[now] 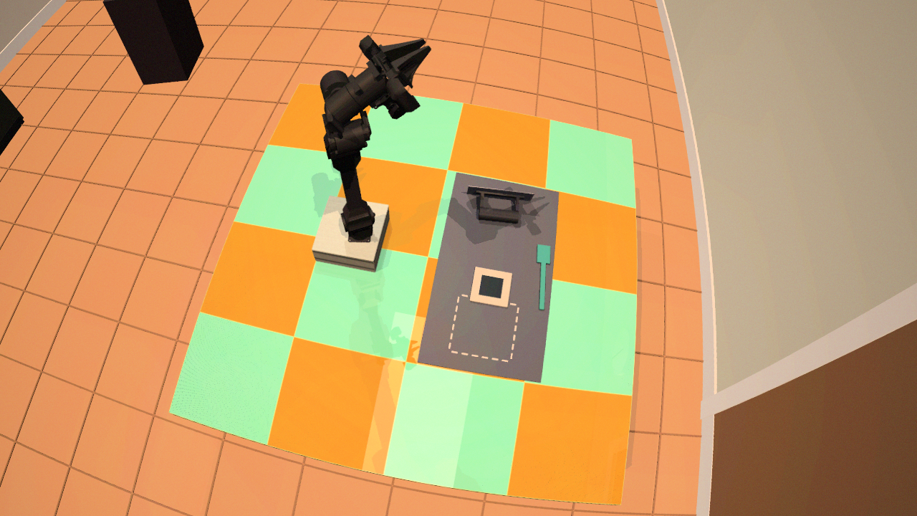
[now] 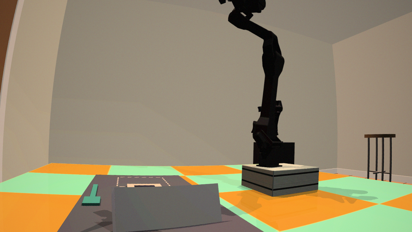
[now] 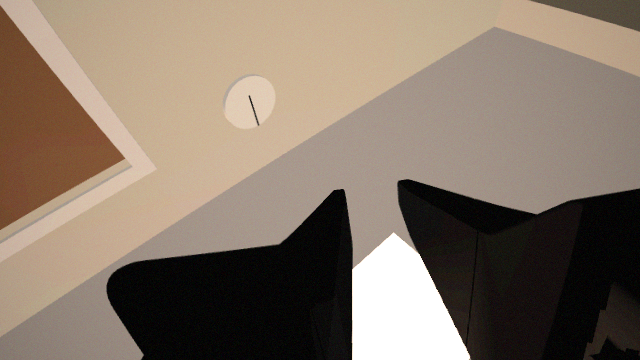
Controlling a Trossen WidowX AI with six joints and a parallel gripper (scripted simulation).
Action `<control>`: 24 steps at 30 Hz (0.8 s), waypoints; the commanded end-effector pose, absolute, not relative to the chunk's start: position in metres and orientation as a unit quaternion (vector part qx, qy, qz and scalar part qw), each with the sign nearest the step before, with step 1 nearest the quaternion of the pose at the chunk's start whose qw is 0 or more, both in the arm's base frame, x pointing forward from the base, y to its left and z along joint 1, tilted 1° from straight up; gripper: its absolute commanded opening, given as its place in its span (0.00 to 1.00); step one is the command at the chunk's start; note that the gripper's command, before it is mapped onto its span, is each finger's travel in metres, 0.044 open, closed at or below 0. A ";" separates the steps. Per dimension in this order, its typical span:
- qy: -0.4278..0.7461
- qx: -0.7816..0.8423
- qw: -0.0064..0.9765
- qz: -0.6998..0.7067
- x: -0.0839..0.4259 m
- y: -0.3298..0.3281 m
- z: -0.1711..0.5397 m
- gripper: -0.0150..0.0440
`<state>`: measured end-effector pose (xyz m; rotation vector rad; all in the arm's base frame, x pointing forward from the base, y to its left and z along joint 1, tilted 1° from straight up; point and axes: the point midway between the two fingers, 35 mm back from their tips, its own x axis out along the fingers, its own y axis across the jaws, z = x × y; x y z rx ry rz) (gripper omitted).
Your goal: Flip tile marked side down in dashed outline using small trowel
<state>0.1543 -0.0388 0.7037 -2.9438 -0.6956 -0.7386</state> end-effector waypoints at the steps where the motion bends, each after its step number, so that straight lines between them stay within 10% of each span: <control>1: -0.243 -0.937 0.091 -0.236 0.161 -0.052 0.705 0.42; 24: -0.315 -0.815 0.448 -0.188 0.208 -0.105 0.703 0.42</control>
